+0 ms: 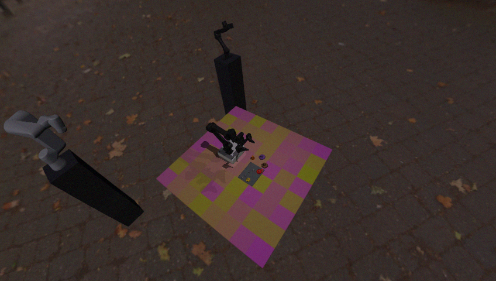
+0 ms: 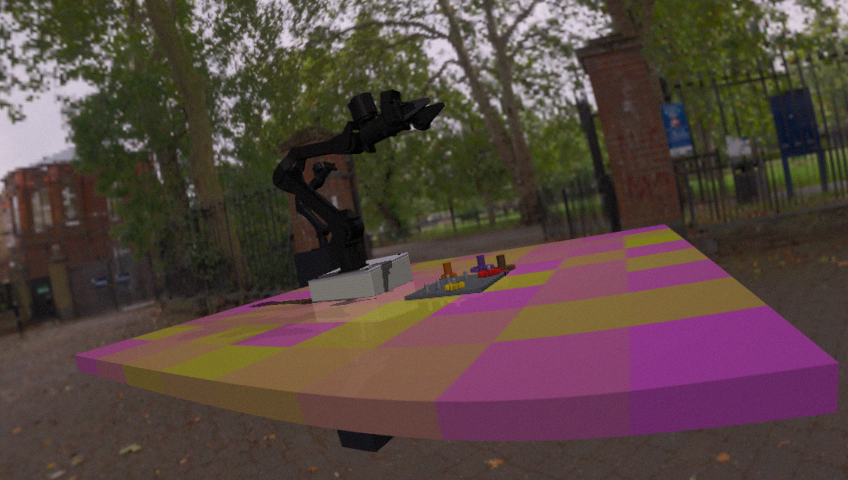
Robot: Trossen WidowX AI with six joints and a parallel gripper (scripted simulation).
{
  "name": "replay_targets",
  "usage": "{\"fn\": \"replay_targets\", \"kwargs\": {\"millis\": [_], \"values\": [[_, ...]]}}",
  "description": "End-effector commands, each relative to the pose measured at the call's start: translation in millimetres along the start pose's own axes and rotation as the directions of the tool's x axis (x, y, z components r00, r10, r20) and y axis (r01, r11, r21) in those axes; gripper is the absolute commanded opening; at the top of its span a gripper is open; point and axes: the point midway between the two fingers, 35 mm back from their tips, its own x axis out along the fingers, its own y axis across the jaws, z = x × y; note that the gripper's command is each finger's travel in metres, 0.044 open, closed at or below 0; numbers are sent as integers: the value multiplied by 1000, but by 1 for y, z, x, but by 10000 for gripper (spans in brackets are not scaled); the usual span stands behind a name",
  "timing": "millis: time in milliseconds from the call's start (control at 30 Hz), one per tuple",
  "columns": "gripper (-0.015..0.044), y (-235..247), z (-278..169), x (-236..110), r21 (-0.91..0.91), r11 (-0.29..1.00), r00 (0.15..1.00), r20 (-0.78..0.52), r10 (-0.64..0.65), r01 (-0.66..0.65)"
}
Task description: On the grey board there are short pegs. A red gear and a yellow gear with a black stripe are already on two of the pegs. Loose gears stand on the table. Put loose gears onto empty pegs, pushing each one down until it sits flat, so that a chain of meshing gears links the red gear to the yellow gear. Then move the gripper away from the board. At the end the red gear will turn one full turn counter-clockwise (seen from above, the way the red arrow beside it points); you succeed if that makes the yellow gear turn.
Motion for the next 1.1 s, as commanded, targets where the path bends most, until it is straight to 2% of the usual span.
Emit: {"fn": "replay_targets", "kwargs": {"millis": [0, 133, 267, 400, 567, 733, 867, 933, 1067], "values": [[426, 0, -2, 2, 8, 1000, 1000, -11, 1, -1], [440, 11, -41, 32, 166, 986, 973, -228, 30, 8], [440, 27, -92, 58, 313, 944, 879, -472, 61, 102], [440, 44, -146, 71, 382, 886, 724, -685, 80, 264], [440, 65, -213, 71, 330, 800, 463, -883, 75, 501], [440, 84, -275, 55, 133, 699, 155, -987, 32, 703], [440, 99, -312, 35, -64, 613, -64, -998, -21, 787], [440, 103, -321, 29, -122, 587, -123, -992, -39, 800], [440, 106, -322, 27, -129, 584, -130, -991, -41, 802]]}}
